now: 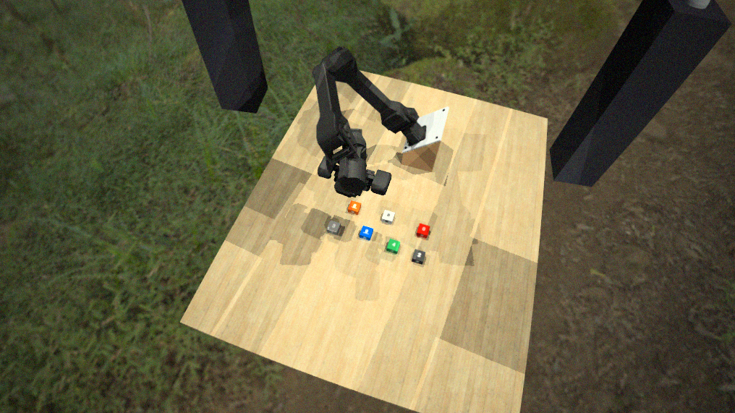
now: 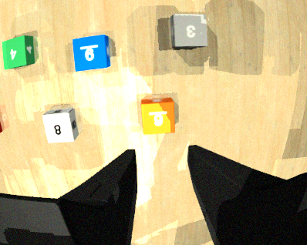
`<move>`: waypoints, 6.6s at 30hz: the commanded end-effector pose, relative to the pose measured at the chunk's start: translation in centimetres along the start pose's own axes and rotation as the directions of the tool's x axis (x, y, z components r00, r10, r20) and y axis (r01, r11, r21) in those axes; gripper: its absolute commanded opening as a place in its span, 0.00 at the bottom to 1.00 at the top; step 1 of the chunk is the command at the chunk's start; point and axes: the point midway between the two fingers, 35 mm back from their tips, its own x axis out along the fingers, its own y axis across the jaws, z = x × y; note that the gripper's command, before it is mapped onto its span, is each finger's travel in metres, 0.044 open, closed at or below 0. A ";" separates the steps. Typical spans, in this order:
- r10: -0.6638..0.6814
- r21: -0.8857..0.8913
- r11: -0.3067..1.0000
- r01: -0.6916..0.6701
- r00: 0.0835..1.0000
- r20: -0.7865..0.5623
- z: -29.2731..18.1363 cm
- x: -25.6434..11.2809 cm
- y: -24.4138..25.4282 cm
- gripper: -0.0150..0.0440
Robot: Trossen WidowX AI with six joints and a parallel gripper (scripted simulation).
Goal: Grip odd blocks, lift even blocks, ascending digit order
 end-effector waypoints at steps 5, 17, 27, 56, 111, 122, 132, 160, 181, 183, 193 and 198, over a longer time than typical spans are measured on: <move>-0.006 -0.015 1.000 0.006 1.000 -0.001 -0.3 7.1 -0.2 0.72; -0.009 -0.015 1.000 0.008 1.000 -0.001 -0.4 8.9 -0.3 0.93; -0.009 -0.015 1.000 0.009 1.000 -0.001 -0.4 10.5 -0.3 0.93; -0.010 -0.015 1.000 0.010 1.000 -0.001 -0.5 11.8 -0.4 0.46; -0.010 -0.015 1.000 0.010 1.000 -0.001 -0.5 10.3 -0.3 0.46; -0.010 -0.015 1.000 0.010 1.000 -0.001 -0.5 10.5 -0.3 0.46; -0.010 -0.015 1.000 0.010 1.000 -0.001 -0.5 11.8 -0.4 0.46; -0.009 -0.015 1.000 0.009 1.000 -0.001 -0.5 8.2 -0.3 0.93; -0.005 -0.016 1.000 0.005 1.000 -0.002 -0.5 0.1 -0.2 0.46; -0.005 -0.016 1.000 0.005 1.000 -0.002 -0.5 0.1 -0.2 0.46; -0.001 -0.016 1.000 0.001 1.000 -0.003 -1.5 0.1 9.8 0.46; 0.008 -0.022 1.000 -0.008 1.000 -0.008 -1.4 2.6 10.0 0.59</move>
